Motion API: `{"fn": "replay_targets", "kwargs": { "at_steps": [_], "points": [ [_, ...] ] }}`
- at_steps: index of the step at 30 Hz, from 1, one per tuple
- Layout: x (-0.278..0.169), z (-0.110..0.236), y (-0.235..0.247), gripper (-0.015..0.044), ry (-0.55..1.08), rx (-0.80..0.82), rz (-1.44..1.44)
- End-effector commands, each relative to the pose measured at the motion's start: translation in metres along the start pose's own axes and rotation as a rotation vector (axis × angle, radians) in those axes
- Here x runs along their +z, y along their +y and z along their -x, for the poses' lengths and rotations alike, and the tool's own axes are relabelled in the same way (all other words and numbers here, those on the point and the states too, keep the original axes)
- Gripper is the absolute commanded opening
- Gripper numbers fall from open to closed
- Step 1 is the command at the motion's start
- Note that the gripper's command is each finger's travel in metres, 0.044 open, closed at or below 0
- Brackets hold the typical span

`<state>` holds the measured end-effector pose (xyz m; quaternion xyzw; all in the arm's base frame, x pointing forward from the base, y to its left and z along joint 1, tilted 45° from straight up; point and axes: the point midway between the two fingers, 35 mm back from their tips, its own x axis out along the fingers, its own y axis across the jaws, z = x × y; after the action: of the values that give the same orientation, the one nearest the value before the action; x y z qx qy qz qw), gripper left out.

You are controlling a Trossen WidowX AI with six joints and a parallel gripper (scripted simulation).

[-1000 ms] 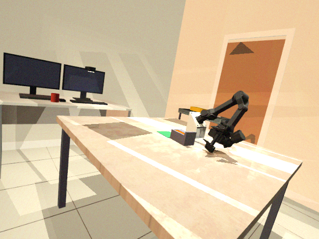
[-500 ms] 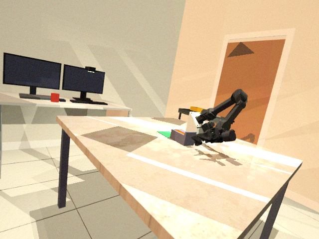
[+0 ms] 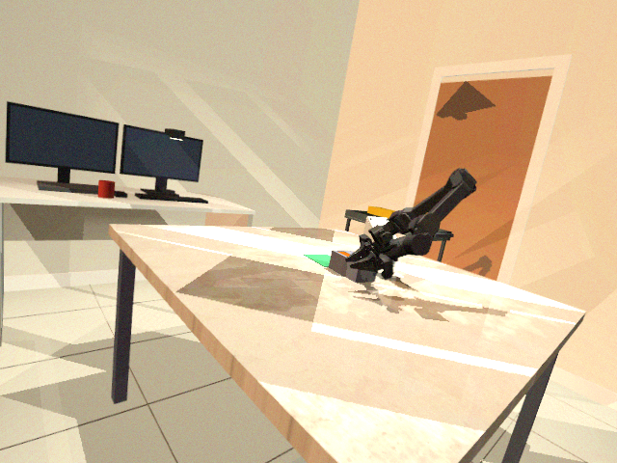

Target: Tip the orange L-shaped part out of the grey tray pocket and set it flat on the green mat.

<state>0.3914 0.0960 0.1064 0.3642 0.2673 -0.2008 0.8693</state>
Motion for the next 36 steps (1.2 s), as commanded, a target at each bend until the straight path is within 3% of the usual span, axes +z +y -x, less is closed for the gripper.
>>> {"fn": "replay_targets", "kwargs": {
  "at_steps": [1,6,13,20,36],
  "points": [
    [0.000,-0.010,-0.076,0.0180,0.369,-0.176,0.275],
    [0.000,0.022,-0.114,0.0180,0.764,-0.111,0.360],
    [0.008,0.064,-0.123,0.0180,1.013,0.090,0.302],
    [0.025,0.097,-0.115,0.0180,1.100,0.302,0.197],
    [0.024,0.097,-0.114,0.0180,1.101,0.311,0.192]
  ]
}}
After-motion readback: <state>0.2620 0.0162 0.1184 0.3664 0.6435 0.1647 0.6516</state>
